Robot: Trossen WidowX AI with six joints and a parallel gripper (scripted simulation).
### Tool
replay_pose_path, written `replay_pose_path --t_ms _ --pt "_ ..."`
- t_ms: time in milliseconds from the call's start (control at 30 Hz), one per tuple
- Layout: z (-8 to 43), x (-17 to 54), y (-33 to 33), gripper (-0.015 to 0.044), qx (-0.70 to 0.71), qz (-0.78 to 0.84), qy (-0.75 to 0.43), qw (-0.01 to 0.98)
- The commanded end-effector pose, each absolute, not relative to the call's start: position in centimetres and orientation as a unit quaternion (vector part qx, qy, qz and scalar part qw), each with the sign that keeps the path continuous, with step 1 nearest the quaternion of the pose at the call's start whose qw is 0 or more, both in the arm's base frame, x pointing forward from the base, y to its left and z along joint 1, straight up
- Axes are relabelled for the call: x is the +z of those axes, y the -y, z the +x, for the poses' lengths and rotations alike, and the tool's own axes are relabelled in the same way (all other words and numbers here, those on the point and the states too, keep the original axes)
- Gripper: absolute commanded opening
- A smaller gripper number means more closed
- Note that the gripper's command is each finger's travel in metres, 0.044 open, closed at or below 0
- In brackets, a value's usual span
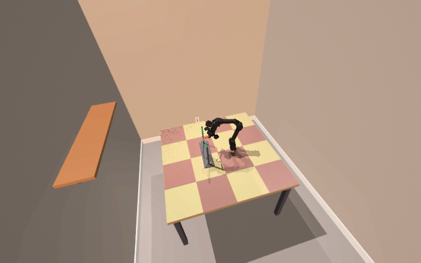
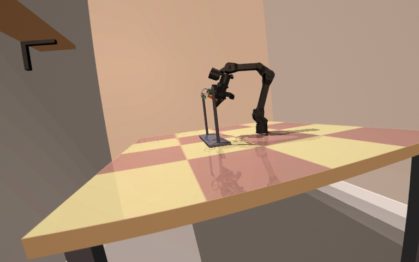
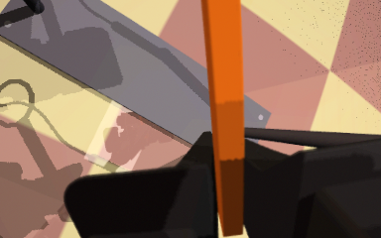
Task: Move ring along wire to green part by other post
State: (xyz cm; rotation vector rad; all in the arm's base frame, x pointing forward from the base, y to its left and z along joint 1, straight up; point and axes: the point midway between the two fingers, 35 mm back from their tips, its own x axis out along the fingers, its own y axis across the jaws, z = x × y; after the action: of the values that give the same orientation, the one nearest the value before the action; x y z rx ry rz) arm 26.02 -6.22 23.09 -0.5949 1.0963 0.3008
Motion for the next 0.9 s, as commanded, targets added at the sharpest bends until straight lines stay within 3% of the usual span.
replay_pose_path --t_ms 0,867 --pt "26.1 23.0 6.2 -0.0150 0.152 -0.292 -0.507 0.796" --pt "24.2 20.0 0.9 -0.0150 0.085 -0.154 -0.469 0.866"
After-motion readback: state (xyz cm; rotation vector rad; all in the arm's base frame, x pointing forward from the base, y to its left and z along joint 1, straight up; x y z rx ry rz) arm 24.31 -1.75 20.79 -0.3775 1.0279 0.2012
